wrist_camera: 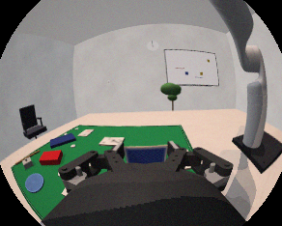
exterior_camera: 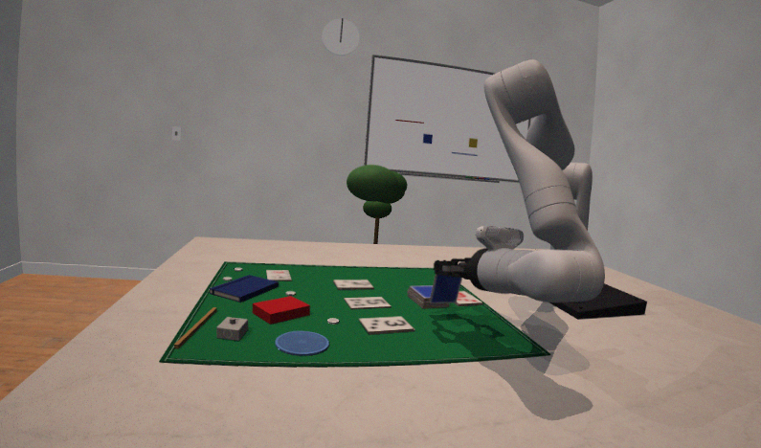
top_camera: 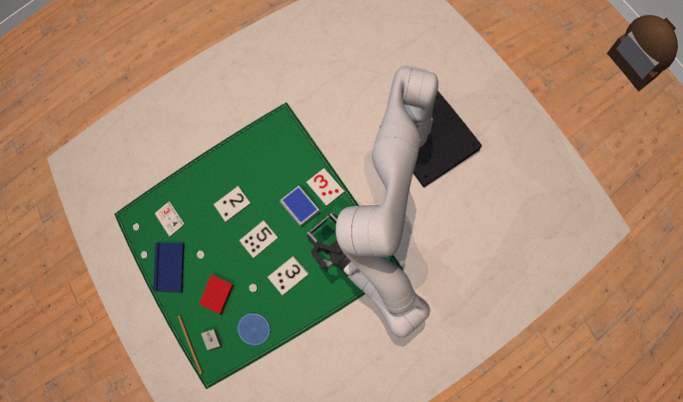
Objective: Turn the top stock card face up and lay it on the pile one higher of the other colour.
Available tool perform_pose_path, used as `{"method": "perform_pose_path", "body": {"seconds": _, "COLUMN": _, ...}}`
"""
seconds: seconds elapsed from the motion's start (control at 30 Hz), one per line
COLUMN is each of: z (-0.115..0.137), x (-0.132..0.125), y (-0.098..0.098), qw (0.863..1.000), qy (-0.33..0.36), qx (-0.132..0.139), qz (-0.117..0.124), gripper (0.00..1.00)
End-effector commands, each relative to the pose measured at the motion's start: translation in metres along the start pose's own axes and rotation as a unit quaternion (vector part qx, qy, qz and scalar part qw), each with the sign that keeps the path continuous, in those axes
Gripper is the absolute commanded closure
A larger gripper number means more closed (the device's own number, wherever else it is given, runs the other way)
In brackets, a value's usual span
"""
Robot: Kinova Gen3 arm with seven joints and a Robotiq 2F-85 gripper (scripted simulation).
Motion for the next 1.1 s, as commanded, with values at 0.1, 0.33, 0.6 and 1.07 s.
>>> {"method": "perform_pose_path", "body": {"seconds": 0.1, "z": -0.003, "x": 0.001, "y": 0.002, "qw": 1.0, "qy": 0.0, "qx": 0.0, "qz": 0.0, "gripper": 0.29}}
{"method": "perform_pose_path", "body": {"seconds": 0.33, "z": -0.01, "x": 0.003, "y": 0.006, "qw": 1.0, "qy": 0.0, "qx": 0.0, "qz": 0.0, "gripper": 0.29}}
{"method": "perform_pose_path", "body": {"seconds": 0.6, "z": -0.016, "x": 0.005, "y": 0.009, "qw": 1.0, "qy": 0.0, "qx": 0.0, "qz": 0.0, "gripper": 0.29}}
{"method": "perform_pose_path", "body": {"seconds": 1.07, "z": -0.02, "x": 0.006, "y": 0.012, "qw": 1.0, "qy": 0.0, "qx": 0.0, "qz": 0.0, "gripper": 0.29}}
Point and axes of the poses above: the point where the finger pads meet when closed, its own y axis out along the fingers, its own x axis across the jaws, z = x × y, the point moved 6 cm from there along -y, back along the fingers, and after that the axes turned 11 degrees about y, right-handed, at the moved point
